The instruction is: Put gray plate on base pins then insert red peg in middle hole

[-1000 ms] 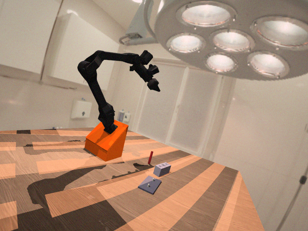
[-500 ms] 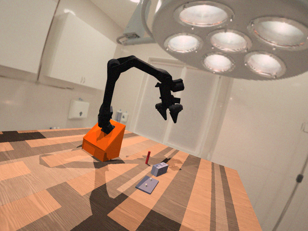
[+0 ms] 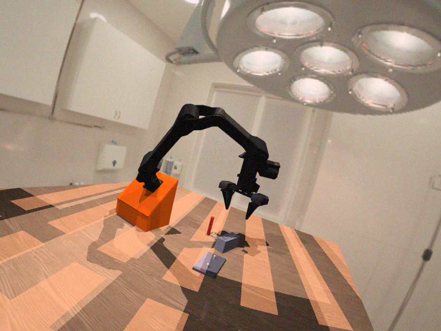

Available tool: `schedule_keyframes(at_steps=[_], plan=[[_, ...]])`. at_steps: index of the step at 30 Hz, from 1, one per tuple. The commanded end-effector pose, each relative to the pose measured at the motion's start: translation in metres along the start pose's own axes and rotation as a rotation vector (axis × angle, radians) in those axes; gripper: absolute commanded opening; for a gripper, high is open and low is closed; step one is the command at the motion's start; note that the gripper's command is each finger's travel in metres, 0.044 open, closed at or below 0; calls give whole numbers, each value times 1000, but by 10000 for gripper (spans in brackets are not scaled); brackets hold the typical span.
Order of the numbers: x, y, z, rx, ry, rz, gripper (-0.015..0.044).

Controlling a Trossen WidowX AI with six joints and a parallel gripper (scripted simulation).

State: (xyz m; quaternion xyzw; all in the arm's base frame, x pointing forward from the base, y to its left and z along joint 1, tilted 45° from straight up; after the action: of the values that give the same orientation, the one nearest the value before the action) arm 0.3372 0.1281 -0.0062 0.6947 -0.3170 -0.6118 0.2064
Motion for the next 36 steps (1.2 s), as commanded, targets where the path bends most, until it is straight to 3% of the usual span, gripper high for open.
schedule_keyframes(at_steps=[1, 7, 36], plan=[[-1, -3, 1, -23, 9, 6, 440], [61, -2, 0, -23, 10, 8, 440], [103, -2, 3, -23, 10, 9, 440]])
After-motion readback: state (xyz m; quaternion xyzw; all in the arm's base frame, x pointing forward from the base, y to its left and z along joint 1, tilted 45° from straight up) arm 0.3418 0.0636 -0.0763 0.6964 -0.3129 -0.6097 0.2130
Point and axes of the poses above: the point midway between the two fingers, 35 mm back from their tips, its own x axis out along the fingers, its own z axis across the jaws, y = z × x, the point moved 4 cm from there along -x, back along the fingers, and after that the axes turned 2 degrees about -x, right-handed, at the moved point
